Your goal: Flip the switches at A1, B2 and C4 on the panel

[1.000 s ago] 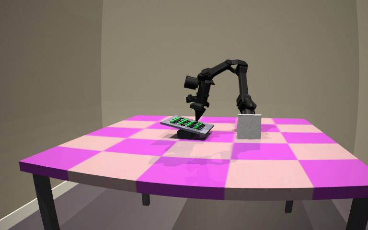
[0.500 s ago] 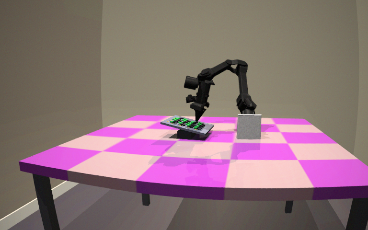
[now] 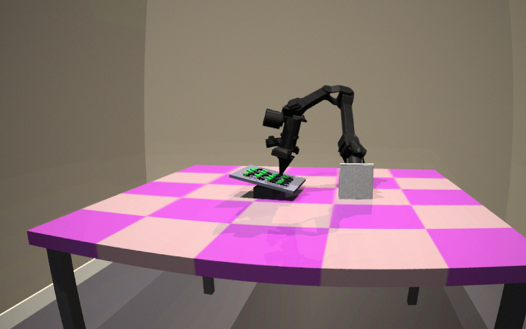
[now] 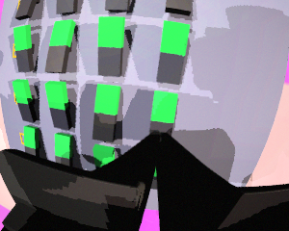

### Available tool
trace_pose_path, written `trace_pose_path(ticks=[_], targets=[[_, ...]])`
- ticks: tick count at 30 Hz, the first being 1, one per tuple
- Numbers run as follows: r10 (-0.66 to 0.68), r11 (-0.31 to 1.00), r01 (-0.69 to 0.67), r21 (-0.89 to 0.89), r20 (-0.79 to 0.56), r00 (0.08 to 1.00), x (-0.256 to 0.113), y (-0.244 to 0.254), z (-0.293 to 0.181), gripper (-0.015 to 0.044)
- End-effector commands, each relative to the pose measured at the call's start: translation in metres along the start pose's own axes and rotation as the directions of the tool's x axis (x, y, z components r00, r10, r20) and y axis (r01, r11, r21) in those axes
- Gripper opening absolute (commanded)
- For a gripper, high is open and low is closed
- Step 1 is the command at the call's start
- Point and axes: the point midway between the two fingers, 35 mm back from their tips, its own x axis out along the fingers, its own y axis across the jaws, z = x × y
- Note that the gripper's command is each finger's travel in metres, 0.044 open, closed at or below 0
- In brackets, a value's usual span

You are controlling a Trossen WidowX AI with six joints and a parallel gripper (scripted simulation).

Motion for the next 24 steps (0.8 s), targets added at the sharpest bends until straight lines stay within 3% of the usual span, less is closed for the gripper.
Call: trace_pose_path(ticks=[1, 24], targets=[[-0.004, 1.000, 0.004, -0.002, 0.002, 1.000, 0.0012, -0.0004, 0.0003, 0.0000], [0.002, 1.000, -0.002, 0.000, -0.004, 1.000, -0.0047, 0.0009, 0.0011, 0.0000]])
